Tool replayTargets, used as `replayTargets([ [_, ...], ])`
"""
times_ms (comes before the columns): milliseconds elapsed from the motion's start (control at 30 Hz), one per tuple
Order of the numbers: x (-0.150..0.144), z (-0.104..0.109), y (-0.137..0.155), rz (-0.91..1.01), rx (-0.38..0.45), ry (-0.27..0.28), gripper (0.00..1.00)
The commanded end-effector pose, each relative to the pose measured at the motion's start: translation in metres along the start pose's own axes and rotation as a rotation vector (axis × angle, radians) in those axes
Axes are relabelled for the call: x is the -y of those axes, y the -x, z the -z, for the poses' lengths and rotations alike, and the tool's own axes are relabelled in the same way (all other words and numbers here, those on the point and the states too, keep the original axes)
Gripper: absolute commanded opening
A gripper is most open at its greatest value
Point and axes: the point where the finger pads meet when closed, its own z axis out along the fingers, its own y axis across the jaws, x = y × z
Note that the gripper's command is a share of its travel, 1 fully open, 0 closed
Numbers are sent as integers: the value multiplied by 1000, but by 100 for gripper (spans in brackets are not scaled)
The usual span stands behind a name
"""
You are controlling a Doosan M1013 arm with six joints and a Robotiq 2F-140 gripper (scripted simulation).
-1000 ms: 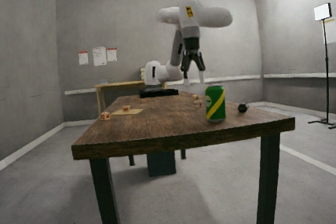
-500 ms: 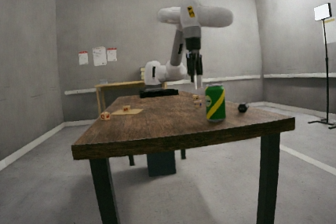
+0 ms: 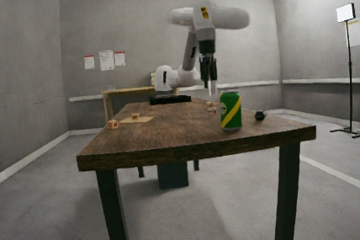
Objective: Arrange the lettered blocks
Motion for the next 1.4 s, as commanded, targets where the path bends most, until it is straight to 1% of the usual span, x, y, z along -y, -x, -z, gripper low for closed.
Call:
replayTargets([
  [0,0,2,0,0,-2,1,46],
  [667,0,-1,0,0,-2,1,46],
  [1067,0,-12,0,0,-2,1,46],
  [1367,0,-26,0,0,-2,1,46],
])
